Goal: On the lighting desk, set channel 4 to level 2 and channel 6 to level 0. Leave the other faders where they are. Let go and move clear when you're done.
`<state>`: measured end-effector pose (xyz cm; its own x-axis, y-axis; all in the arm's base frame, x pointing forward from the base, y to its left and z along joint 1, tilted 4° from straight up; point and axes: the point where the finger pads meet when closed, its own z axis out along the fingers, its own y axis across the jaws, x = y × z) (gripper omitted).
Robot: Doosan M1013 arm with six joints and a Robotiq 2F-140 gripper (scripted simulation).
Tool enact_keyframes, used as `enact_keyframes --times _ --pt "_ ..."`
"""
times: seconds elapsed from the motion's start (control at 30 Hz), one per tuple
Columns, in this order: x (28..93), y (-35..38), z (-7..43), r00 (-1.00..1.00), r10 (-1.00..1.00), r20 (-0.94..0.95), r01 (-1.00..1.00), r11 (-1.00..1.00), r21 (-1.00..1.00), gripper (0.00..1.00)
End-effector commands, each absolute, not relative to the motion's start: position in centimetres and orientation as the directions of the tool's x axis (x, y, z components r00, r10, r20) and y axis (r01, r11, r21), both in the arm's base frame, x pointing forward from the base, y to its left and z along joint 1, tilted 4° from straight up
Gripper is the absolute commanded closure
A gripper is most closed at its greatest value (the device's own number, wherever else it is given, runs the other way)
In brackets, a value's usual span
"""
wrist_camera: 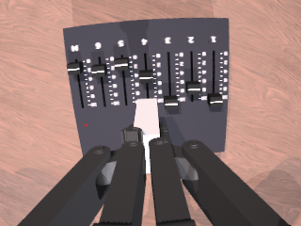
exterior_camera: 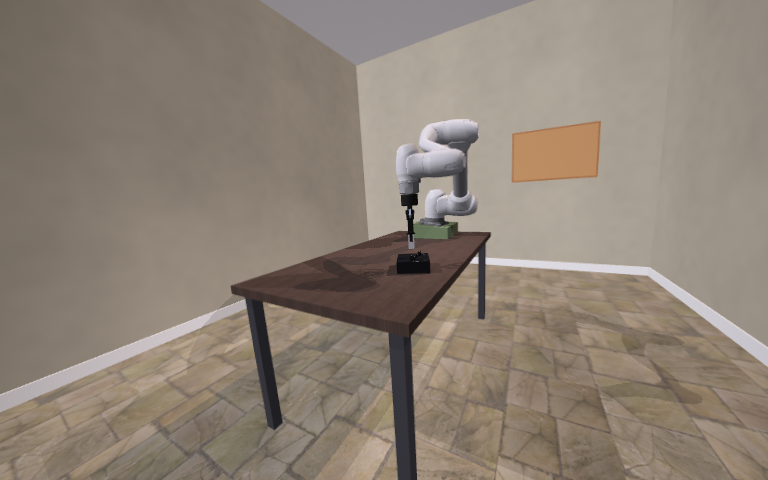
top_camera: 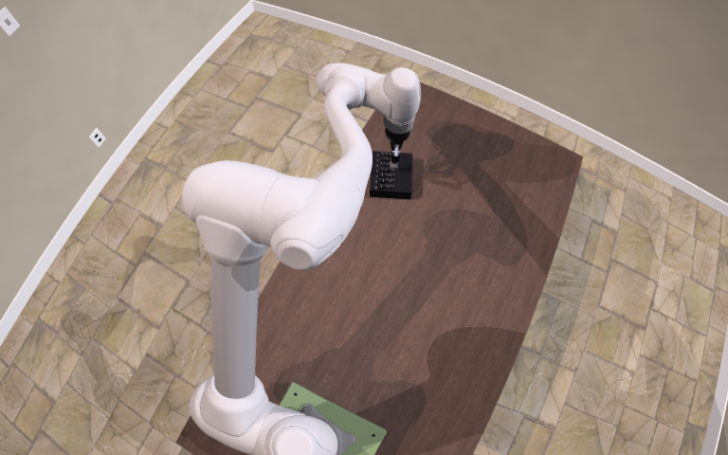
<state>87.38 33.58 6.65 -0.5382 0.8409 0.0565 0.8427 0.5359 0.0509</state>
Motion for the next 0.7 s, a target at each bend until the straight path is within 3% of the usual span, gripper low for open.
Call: enact_keyframes --times 0.0,0.67 --pt "87.4 33.6 6.6 -0.538 0.841 0.057 0.843 0.536 0.051 0.90" --pt "87.4 33.7 5.5 -0.539 0.841 0.057 0.843 0.536 0.051 0.90"
